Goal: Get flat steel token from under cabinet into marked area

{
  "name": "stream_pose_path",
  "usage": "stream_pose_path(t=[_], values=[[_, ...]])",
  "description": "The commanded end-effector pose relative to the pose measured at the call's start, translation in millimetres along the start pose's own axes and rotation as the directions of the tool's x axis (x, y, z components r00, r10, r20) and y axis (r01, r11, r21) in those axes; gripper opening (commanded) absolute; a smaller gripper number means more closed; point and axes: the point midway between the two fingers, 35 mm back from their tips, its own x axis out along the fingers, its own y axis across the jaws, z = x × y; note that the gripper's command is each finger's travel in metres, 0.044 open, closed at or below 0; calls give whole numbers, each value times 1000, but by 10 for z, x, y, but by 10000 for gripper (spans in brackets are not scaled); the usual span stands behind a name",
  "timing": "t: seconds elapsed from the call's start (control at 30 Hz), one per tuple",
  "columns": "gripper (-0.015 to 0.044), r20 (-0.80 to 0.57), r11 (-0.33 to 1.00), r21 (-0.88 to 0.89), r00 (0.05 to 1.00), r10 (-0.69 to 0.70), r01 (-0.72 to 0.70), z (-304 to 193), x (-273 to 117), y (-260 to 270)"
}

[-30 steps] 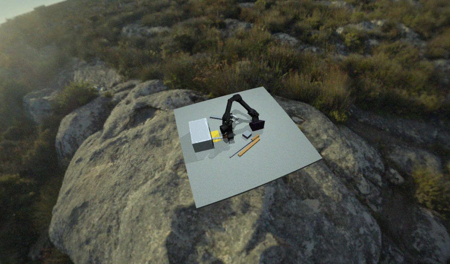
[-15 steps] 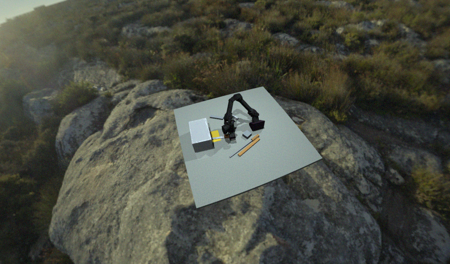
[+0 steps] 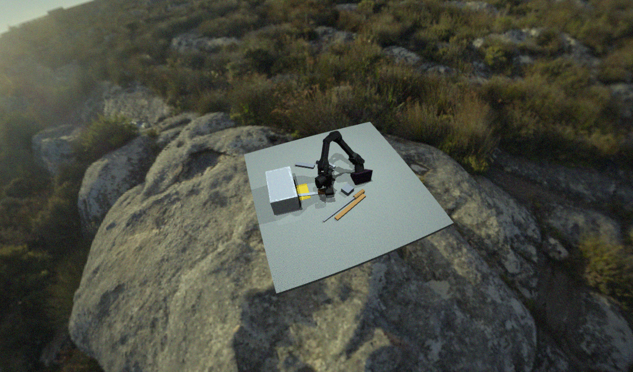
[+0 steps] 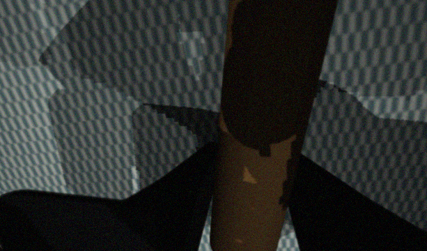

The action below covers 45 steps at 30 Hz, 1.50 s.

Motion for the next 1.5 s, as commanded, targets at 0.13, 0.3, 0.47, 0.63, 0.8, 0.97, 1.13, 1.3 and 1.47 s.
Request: stream_pose_path(t=[0.13,0.3,0.47,0.63,0.8,0.97,1.13,1.3,1.47], values=[[0,-3,1000,-1,1000,-3,3,-145,9,2],[0,-4,1000,-1,1000,-2,2,-215,9,6],[0,-4,1000,-2,1000,-2,2,-285,9,10],[0,-4,1000,-2,1000,-2,2,-357,9,14],[0,-5,1000,-2,1000,-2,2,-432,9,18],[0,-5,1000,-3,1000,-2,2,-506,9,23],[0,-5,1000,-3,1000,-2,2,-578,10,30],[0,-2,1000,0,1000,1,-1,-525,-2,42],[0,-2,1000,25,1000,1,-1,-526,-5,63]])
